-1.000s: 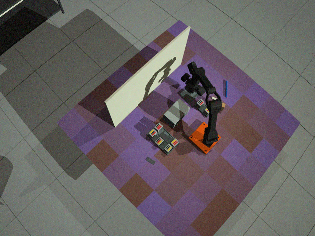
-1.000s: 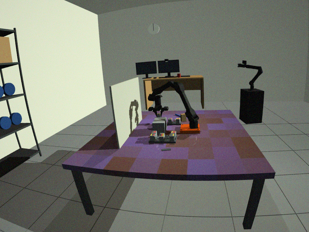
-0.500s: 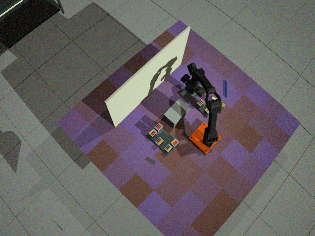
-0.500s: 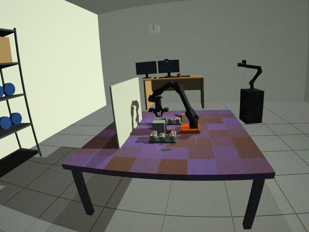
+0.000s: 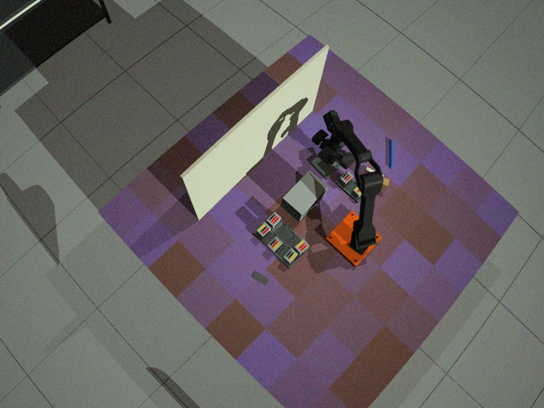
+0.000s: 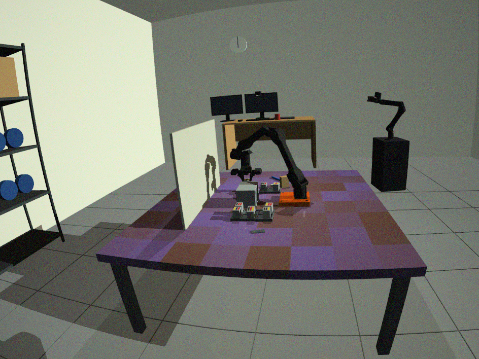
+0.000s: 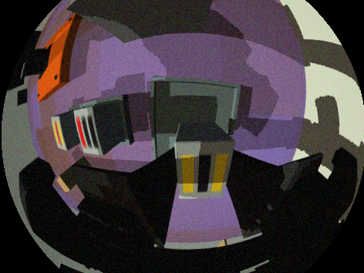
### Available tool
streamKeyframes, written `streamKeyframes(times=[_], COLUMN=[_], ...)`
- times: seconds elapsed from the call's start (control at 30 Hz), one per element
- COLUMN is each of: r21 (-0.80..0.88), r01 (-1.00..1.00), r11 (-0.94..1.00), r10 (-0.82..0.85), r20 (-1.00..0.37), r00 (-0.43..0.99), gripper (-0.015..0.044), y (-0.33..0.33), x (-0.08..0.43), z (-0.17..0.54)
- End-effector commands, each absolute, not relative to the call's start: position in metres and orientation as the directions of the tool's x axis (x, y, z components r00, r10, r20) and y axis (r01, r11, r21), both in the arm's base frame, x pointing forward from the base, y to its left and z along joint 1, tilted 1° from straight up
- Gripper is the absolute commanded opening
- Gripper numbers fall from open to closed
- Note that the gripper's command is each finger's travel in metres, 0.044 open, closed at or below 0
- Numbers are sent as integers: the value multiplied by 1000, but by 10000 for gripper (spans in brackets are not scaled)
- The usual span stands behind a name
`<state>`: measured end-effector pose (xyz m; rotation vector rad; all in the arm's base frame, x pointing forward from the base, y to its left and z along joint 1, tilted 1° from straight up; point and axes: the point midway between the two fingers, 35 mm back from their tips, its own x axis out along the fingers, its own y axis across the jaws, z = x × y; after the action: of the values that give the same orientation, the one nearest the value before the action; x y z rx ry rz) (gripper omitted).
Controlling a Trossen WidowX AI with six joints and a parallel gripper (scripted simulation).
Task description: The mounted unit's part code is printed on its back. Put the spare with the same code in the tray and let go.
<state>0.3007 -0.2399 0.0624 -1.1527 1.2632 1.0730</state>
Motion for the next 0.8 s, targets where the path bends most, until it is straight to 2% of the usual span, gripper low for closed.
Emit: streamKeyframes(times=[0.0,0.67,0.77], r21=[-36,-36,-38], r01=[-992,-992,-991], r11=[124,124,128], r10=[-26,-26,-33], r20=[-999,-999,-999], r00=[33,33,34], gripper=[0,0,79], y=[-238,-236,-238], x=[300,298,298], z=[58,45,48])
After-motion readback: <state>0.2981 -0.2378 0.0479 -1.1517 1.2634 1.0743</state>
